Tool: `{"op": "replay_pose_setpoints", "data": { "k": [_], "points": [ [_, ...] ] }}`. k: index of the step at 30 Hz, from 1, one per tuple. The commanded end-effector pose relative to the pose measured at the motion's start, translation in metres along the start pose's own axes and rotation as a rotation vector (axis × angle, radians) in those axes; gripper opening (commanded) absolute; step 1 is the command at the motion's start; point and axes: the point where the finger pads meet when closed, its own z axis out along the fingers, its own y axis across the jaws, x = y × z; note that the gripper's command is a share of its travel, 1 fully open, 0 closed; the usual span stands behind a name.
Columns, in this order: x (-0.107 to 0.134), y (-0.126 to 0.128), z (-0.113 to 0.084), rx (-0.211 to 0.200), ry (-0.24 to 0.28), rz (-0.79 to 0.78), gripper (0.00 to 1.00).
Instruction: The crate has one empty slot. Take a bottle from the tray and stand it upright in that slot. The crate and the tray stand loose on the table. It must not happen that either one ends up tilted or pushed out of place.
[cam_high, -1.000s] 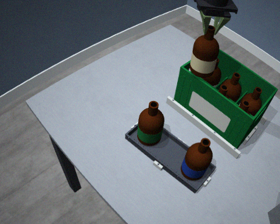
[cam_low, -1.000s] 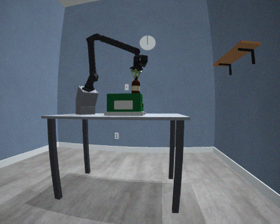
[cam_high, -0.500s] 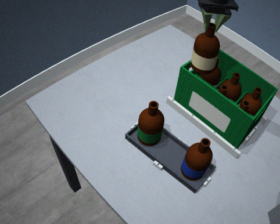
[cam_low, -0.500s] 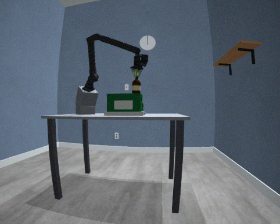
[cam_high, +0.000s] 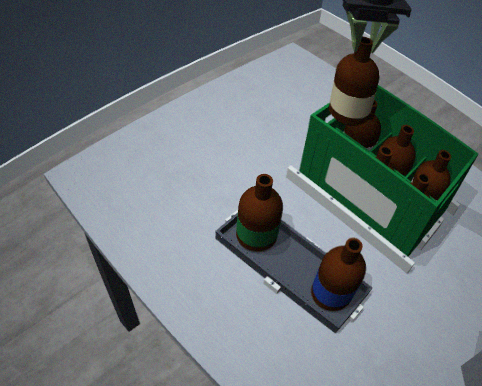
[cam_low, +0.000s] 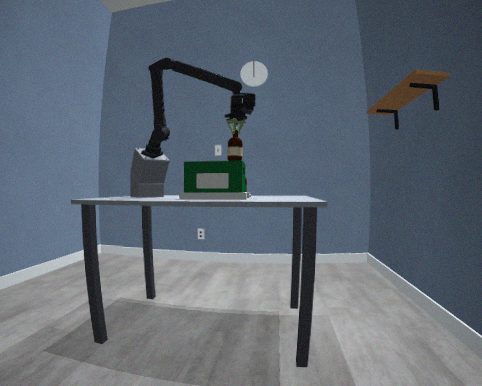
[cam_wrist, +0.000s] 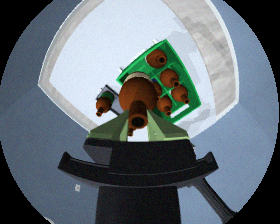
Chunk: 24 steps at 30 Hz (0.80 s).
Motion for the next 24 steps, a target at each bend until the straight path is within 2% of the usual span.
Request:
{"op": "replay_pose_setpoints", "data": {
  "k": [1, 24],
  "points": [
    [-0.0266, 0.0006, -0.0377, -0.06, -0.061, 0.026, 0.0],
    [-0.0263, 0.0022, -0.0386, -0.063, -0.062, 0.023, 0.0]
  ]
}}
